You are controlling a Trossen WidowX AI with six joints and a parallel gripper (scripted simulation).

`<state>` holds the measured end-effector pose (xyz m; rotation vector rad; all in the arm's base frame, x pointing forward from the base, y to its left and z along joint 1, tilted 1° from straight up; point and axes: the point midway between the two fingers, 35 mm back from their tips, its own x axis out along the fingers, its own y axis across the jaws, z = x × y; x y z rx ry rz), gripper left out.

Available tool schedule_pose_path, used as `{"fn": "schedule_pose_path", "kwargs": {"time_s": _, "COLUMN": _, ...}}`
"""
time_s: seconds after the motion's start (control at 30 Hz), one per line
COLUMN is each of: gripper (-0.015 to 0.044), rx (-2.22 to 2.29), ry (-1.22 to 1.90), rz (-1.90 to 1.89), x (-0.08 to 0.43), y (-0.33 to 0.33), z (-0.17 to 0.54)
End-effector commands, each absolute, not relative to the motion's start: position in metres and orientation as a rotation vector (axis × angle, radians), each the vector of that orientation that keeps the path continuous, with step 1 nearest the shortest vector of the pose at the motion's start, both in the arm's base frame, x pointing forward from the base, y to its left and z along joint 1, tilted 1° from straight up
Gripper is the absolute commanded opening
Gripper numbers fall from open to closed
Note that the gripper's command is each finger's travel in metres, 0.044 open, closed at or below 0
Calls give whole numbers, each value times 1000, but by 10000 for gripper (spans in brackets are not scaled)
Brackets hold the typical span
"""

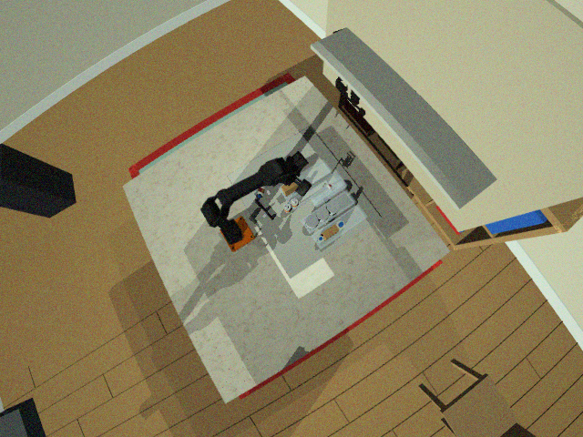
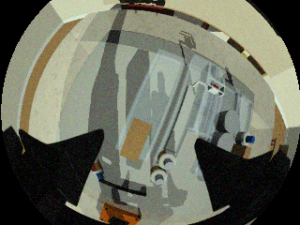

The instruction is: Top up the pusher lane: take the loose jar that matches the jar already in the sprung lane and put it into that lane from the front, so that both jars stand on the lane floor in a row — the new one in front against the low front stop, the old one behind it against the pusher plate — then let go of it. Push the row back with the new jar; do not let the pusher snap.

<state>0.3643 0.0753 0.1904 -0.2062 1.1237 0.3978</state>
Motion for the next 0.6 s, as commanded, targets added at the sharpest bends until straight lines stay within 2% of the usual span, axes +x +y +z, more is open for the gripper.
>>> {"fn": "schedule_pose_path", "kwargs": {"time_s": 0.0, "gripper": 440, "rx": -151, "ry": 1336, "rz": 241, "x": 335, "y": 41, "z": 158}}
{"fn": "schedule_pose_path", "kwargs": {"time_s": 0.13, "gripper": 440, "rx": -108, "ry": 1521, "rz": 93, "x": 302, "y": 13, "z": 137}}
{"fn": "schedule_pose_path", "kwargs": {"time_s": 0.57, "gripper": 440, "rx": -106, "ry": 1530, "rz": 86, "x": 297, "y": 12, "z": 103}}
